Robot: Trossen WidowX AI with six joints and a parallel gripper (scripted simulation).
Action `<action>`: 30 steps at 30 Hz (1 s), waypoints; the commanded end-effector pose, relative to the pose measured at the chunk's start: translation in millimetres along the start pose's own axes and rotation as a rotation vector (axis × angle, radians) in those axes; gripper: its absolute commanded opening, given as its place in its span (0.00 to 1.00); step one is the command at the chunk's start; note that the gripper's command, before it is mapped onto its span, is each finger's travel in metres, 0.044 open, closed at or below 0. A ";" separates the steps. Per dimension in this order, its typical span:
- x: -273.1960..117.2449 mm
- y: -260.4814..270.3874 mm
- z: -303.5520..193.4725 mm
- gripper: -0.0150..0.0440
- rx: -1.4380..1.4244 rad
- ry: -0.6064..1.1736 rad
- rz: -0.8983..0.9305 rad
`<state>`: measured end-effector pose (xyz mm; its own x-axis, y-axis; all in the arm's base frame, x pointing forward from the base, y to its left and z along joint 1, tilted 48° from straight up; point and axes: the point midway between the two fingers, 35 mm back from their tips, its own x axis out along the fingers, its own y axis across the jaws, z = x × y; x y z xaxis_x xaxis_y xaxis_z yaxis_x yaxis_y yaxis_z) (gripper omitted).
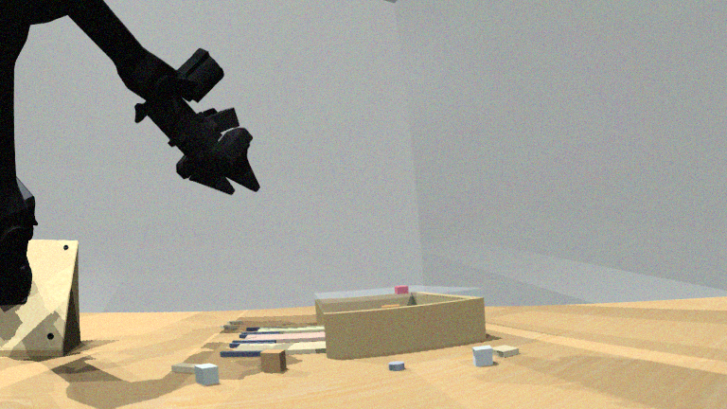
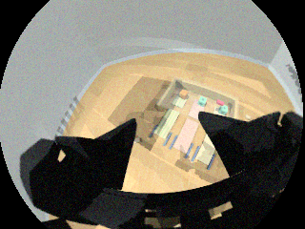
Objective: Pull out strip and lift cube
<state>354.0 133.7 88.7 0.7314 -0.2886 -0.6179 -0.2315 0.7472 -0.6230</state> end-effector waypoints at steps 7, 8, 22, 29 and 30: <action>-22.5 -46.9 -55.9 0.93 0.105 -0.048 -0.345; -22.5 -46.9 -55.9 0.93 0.105 -0.048 -0.345; 29.5 -78.9 -75.3 0.53 0.290 0.337 -0.332; 49.5 -117.6 -112.4 0.25 0.492 0.714 -0.385; 50.1 -123.5 -118.3 0.25 0.522 0.769 -0.399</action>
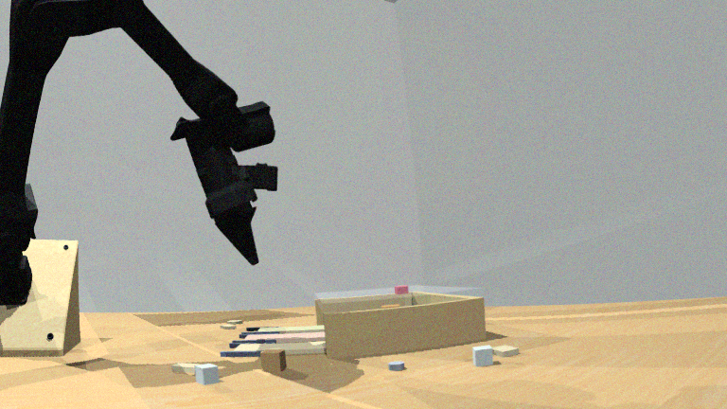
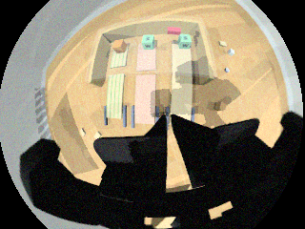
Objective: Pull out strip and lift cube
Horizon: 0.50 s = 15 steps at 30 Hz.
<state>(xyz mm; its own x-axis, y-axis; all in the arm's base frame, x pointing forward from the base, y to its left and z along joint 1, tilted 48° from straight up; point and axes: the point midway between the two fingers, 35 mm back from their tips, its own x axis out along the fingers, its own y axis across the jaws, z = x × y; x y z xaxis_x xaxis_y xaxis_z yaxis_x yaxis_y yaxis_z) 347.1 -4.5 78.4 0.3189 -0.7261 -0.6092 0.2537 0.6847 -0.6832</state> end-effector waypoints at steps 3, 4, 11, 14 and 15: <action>33.8 -36.8 -9.4 0.25 0.162 0.358 -0.090; 33.9 -38.1 -8.9 0.25 0.161 0.358 -0.090; 34.2 -39.5 -8.5 0.25 0.162 0.358 -0.090; 37.5 -39.5 -9.4 0.25 0.162 0.358 -0.089; 39.1 -39.5 -9.8 0.25 0.162 0.358 -0.089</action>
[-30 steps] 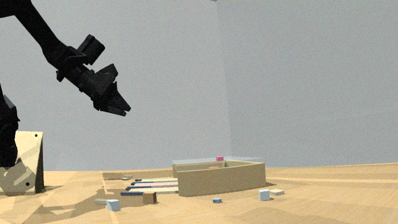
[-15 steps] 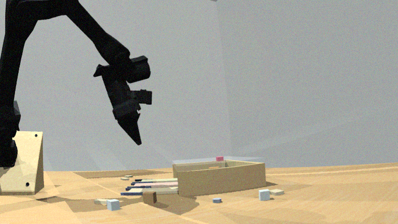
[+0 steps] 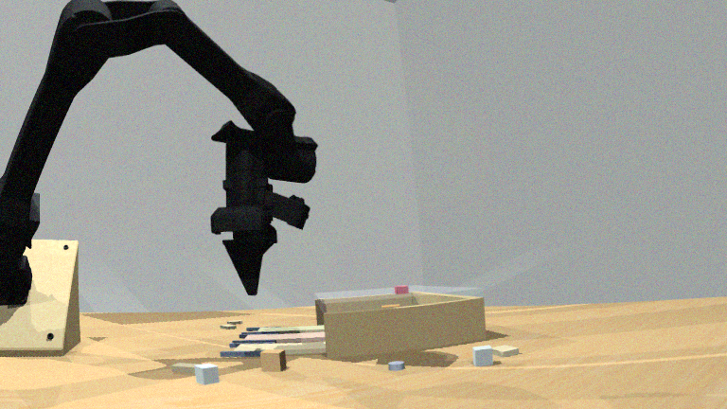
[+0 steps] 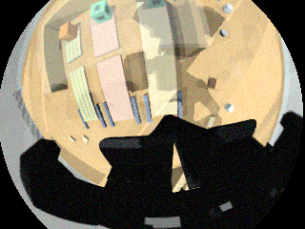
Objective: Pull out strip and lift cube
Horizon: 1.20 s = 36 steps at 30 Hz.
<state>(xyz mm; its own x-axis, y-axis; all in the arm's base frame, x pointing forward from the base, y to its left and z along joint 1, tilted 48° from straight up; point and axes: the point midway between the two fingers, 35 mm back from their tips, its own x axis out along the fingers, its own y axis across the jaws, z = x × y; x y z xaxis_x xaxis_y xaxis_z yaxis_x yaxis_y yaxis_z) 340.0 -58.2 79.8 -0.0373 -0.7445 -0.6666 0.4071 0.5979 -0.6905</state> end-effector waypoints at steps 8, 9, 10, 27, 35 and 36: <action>16.2 0.7 1.7 0.25 0.009 0.007 0.006; 17.8 0.7 1.8 0.25 0.009 0.007 0.006; 19.4 0.7 2.0 0.25 0.009 0.007 0.006; 46.7 -1.1 3.0 0.25 0.009 0.006 0.005; 59.4 -2.7 2.4 0.25 0.009 0.006 0.003; 61.0 -2.9 2.3 0.25 0.009 0.005 0.002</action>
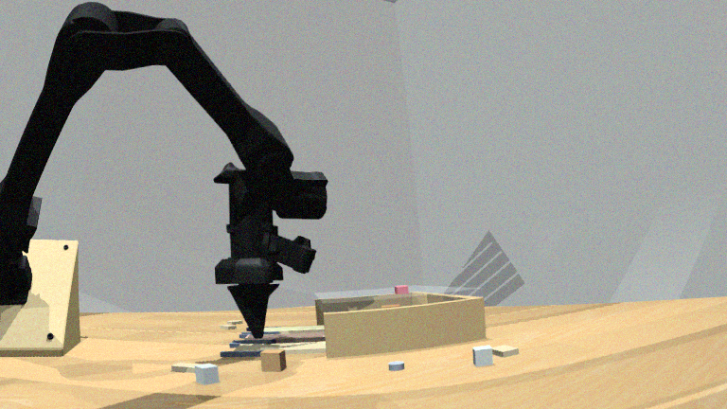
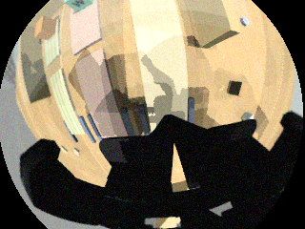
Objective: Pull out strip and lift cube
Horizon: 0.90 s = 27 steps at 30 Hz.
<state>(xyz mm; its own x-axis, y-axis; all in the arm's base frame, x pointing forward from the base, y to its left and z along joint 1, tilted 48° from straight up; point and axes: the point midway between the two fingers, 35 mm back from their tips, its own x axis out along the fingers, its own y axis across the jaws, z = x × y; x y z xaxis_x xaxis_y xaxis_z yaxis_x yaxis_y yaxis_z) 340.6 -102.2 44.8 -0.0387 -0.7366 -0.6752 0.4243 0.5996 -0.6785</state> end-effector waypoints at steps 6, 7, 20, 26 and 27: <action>11.8 -2.2 -1.8 0.25 -0.009 -0.001 -0.009; 11.8 -2.2 -1.8 0.25 -0.009 -0.001 -0.009; 12.0 -2.2 -1.8 0.25 -0.009 -0.001 -0.009; 12.3 -2.2 -1.8 0.25 -0.009 -0.001 -0.009; 12.3 -2.2 -1.8 0.25 -0.009 -0.001 -0.009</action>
<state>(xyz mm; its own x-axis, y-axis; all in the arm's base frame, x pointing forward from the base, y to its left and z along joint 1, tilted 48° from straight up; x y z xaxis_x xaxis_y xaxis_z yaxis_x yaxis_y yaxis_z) 337.6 -111.1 37.3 -0.0420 -0.7384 -0.6730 0.4212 0.5977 -0.6821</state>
